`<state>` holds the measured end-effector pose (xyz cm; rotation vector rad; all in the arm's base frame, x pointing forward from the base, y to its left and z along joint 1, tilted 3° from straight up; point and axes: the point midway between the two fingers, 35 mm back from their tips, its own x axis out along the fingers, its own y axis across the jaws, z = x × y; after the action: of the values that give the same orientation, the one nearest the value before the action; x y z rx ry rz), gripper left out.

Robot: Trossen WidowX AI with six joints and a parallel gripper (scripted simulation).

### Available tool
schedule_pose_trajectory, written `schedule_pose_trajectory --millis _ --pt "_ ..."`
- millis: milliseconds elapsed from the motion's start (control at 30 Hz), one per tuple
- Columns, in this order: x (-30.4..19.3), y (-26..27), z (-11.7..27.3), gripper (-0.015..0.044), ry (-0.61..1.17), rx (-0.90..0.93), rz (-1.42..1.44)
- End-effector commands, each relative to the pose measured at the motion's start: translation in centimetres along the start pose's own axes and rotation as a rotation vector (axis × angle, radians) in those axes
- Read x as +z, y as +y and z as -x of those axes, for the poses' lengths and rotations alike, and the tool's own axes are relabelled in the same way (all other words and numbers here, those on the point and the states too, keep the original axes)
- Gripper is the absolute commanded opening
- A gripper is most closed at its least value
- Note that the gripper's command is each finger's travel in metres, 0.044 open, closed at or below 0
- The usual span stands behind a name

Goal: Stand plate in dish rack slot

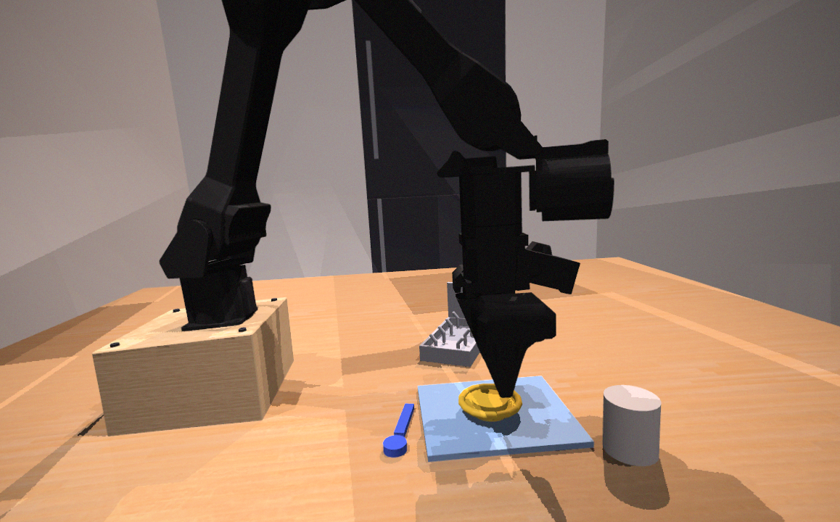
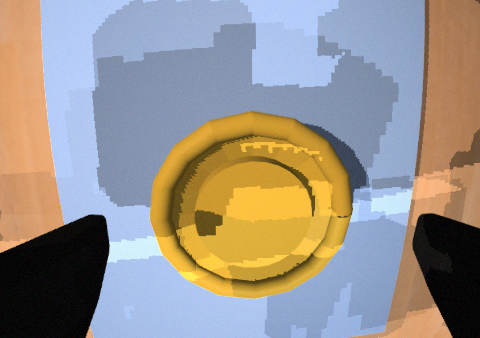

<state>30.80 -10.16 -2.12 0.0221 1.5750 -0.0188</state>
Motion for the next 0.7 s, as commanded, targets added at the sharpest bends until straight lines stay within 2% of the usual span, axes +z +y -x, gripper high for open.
schedule_pose_trajectory --millis 0,667 --pt "-0.3 0.2 -1.0 0.0400 0.011 0.008 -0.001" --pt "-0.7 0.1 -3.8 0.0393 0.011 0.008 -0.001"
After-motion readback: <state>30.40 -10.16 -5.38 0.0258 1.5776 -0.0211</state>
